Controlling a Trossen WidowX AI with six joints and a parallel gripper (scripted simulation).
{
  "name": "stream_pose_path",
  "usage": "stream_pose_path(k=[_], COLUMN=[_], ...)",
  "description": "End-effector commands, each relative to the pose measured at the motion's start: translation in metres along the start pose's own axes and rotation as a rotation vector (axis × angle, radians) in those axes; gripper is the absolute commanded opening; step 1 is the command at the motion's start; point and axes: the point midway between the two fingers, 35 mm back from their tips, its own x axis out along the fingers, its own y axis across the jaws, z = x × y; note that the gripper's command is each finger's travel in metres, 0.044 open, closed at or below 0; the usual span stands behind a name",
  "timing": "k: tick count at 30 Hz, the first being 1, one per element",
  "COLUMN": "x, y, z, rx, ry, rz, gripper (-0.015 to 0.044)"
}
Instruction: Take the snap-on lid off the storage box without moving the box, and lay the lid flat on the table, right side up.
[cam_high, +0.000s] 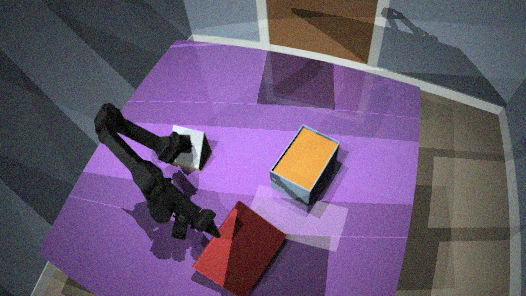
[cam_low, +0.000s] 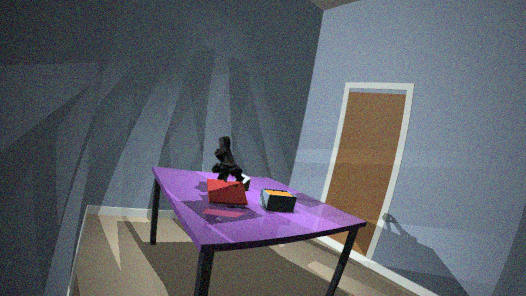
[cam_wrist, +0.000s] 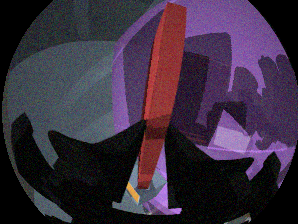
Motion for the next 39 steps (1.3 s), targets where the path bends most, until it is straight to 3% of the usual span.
stream_pose_path(k=[1, 39], x=[0.002, 0.022], y=[-0.002, -0.025], z=[-0.001, -0.001], rx=[-0.005, -0.006], ry=[0.005, 0.004], rz=[0.008, 0.008], gripper=[0.0000, 0.0000])
